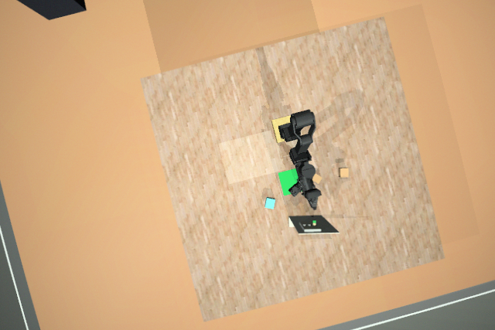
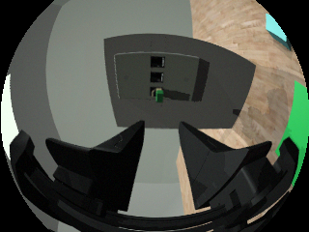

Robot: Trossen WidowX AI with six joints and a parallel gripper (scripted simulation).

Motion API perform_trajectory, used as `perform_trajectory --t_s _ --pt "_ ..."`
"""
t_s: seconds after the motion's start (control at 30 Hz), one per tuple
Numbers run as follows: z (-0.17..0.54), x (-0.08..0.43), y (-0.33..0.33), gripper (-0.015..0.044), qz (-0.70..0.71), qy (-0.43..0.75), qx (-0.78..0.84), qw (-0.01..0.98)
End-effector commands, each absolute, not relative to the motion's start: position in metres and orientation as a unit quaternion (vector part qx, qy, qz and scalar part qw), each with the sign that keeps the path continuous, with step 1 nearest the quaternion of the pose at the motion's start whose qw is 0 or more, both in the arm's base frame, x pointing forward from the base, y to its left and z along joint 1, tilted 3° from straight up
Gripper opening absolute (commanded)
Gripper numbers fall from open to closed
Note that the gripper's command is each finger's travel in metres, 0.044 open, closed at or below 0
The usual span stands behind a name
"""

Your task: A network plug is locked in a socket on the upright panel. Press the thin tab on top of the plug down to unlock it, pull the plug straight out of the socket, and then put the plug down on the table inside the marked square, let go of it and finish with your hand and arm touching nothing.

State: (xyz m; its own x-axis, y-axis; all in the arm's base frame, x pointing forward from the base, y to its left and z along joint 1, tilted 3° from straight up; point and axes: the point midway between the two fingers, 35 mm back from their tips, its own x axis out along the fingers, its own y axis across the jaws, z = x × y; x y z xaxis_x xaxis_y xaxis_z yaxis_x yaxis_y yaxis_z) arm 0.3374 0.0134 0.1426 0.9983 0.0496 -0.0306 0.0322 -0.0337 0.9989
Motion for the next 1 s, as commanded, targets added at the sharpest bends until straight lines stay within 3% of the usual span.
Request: perform_trajectory --t_s 0.0,0.97 --pt "0.145 0.344 0.013 0.0156 0.010 0.026 0.719 0.694" --pt "0.145 0.387 0.004 0.0156 0.012 0.025 0.719 0.695"
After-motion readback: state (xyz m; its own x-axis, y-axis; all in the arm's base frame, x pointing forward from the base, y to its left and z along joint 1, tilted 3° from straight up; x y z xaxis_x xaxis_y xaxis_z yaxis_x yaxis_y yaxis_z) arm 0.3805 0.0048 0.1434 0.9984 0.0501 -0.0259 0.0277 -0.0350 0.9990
